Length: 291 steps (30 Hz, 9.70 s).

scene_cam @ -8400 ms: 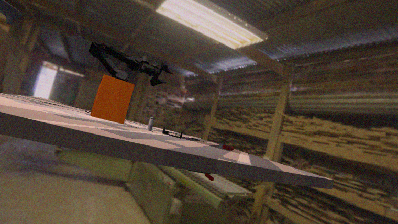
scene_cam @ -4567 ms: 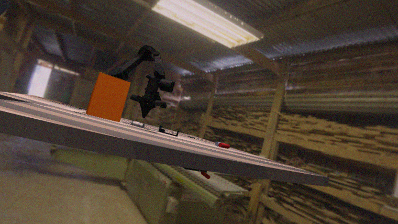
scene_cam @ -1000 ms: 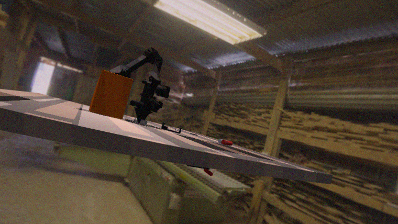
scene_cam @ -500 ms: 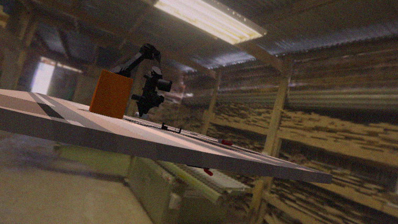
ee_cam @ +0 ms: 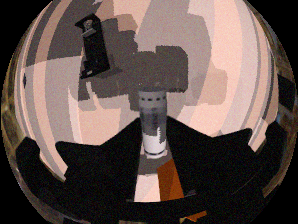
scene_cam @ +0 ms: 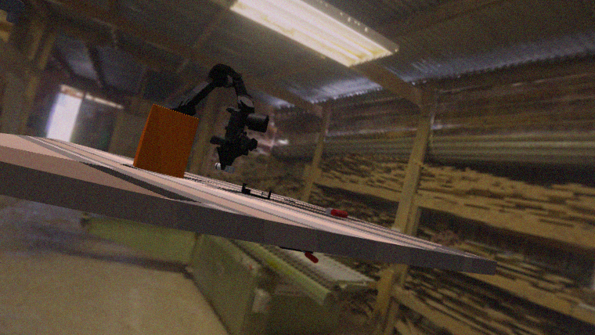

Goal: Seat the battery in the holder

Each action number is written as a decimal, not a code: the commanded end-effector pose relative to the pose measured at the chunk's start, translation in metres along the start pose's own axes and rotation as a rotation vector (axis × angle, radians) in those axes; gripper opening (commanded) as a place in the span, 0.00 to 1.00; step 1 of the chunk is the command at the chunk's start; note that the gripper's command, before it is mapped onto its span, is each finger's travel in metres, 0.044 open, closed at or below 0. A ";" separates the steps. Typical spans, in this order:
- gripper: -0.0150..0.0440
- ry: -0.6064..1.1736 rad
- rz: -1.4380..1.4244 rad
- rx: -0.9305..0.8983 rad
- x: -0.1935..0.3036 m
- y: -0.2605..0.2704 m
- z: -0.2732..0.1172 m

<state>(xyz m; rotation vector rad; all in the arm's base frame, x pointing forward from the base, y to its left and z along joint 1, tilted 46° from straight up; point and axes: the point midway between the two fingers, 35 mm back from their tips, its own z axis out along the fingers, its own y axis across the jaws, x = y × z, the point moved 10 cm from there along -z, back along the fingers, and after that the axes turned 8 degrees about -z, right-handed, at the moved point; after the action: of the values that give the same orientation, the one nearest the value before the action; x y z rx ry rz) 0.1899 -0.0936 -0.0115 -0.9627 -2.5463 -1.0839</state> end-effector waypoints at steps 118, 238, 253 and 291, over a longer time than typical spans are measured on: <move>0.38 0.517 -0.193 0.001 -0.167 0.076 0.051; 0.38 0.177 -0.208 0.078 -0.149 0.078 0.052; 0.38 0.128 -0.201 0.080 -0.140 0.079 0.052; 0.38 0.034 -0.191 0.080 -0.117 0.080 0.052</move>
<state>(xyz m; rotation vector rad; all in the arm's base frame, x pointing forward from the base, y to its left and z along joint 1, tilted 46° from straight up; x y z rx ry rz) 0.3353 -0.0741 -0.0543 -0.6816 -2.6705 -1.0311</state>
